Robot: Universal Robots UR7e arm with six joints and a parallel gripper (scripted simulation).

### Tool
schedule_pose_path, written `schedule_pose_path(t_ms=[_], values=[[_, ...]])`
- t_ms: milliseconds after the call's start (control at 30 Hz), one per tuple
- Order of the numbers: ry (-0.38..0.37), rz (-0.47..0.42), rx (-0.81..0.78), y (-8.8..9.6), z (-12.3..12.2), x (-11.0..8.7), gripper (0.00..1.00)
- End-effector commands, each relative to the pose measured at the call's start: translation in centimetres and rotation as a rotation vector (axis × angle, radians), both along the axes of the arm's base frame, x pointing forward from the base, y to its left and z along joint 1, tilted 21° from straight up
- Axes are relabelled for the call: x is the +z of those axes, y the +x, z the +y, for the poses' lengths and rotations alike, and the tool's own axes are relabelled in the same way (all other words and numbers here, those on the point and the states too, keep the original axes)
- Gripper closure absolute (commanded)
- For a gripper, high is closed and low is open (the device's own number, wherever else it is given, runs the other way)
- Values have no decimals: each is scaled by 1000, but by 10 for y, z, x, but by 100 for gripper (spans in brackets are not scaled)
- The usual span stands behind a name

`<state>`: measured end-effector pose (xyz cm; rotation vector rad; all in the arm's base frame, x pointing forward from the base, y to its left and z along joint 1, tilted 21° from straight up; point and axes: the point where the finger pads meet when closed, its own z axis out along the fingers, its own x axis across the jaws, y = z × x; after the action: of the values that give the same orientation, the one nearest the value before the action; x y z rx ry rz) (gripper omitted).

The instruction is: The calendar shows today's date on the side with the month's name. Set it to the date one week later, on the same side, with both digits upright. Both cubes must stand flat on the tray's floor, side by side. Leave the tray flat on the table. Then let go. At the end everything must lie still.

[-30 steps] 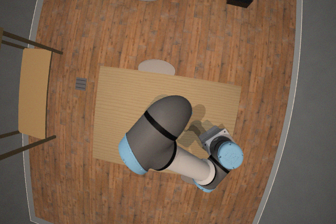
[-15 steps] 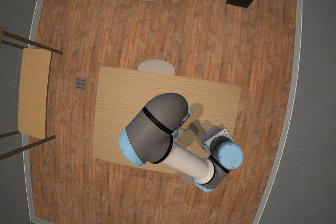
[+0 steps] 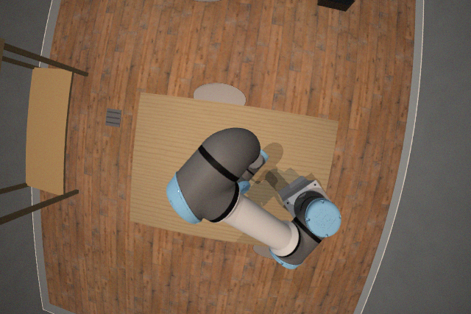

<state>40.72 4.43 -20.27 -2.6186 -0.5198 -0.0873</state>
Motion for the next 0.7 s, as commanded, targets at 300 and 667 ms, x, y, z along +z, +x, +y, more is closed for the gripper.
schedule_pose_path(t_ms=[300, 667], values=[[-1, -2, -1, 2, -3, -7, 43], [-2, -2, -1, 2, -3, -6, 43]])
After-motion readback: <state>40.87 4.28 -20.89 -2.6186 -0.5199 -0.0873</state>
